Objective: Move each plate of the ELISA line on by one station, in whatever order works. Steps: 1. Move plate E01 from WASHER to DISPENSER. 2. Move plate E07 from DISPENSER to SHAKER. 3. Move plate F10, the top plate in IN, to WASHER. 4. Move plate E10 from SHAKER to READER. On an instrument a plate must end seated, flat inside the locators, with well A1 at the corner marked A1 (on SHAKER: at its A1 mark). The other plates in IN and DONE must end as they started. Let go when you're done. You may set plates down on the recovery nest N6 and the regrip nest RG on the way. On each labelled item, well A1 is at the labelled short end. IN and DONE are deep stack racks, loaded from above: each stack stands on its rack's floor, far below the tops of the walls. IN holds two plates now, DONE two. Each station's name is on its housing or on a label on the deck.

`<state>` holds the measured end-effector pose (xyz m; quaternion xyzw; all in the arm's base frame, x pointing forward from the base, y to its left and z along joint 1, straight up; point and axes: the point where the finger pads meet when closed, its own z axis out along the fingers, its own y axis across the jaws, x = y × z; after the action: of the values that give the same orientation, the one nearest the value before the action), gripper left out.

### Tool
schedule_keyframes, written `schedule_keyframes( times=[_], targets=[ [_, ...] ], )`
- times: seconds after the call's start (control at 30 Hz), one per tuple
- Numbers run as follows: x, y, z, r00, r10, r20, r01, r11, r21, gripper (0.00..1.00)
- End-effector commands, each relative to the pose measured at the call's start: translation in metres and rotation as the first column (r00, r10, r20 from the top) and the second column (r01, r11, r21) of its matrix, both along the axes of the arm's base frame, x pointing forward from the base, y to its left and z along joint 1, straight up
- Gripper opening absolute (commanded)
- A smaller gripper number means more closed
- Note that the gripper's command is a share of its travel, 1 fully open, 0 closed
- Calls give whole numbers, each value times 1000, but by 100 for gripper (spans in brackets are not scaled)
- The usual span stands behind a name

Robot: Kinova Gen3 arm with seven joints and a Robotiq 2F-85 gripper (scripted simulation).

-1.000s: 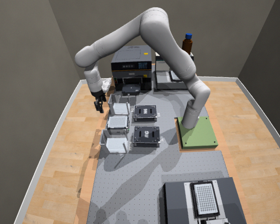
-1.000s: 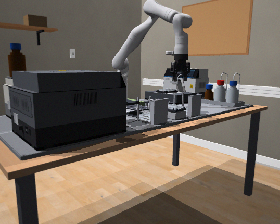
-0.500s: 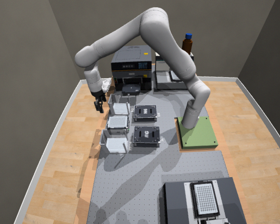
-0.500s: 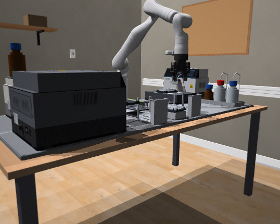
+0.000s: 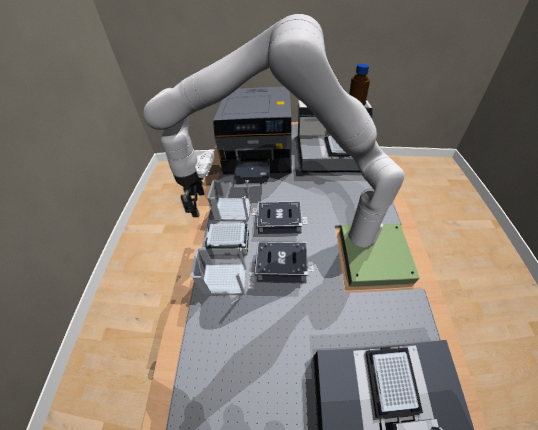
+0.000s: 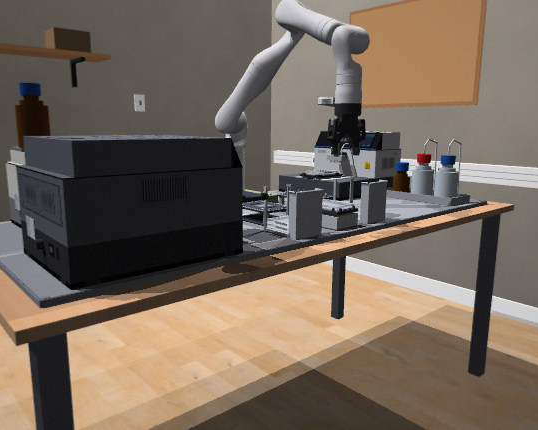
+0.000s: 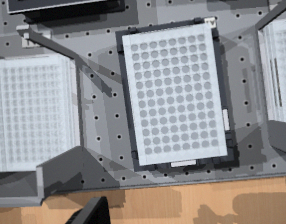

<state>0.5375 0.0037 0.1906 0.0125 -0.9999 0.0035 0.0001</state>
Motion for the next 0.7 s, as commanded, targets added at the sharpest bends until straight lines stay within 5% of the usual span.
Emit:
schedule_keyframes(
  times=[0.0,0.2,0.67],
  targets=[
    [0,0,1,1000,0,2,0,1000,0,100],
    [0,0,1,1000,0,2,0,1000,0,100],
    [-40,-1,1,1000,0,2,0,1000,0,100]
  ],
)
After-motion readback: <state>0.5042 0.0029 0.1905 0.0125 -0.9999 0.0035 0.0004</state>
